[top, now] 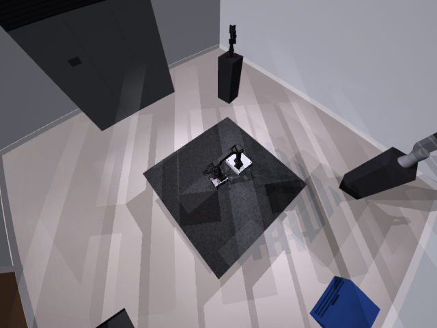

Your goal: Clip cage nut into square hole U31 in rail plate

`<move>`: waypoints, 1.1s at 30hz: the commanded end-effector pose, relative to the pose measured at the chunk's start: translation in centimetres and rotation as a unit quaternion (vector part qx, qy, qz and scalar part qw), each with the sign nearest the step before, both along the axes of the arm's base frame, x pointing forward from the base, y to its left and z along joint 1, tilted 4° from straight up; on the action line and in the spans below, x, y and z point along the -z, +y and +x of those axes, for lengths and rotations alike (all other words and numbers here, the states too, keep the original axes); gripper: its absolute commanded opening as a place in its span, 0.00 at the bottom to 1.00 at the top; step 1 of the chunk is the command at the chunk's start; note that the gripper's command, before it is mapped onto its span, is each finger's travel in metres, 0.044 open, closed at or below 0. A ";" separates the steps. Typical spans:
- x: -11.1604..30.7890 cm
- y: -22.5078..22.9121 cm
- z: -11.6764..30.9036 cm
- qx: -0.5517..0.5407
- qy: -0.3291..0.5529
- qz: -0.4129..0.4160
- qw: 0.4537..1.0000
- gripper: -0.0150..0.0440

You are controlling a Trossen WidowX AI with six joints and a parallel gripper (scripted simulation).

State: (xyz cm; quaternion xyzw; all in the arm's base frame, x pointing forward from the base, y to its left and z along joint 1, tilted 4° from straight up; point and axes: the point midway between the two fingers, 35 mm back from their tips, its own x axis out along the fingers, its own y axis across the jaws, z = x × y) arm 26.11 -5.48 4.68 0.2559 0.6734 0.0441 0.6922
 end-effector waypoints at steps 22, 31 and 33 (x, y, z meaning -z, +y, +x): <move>0.1 -0.2 -0.1 0.002 0.003 -0.004 1.000 0.32; 0.1 -0.1 -0.1 0.002 0.005 -0.010 1.000 0.32; 0.1 -0.1 0.0 0.002 0.005 -0.012 1.000 0.32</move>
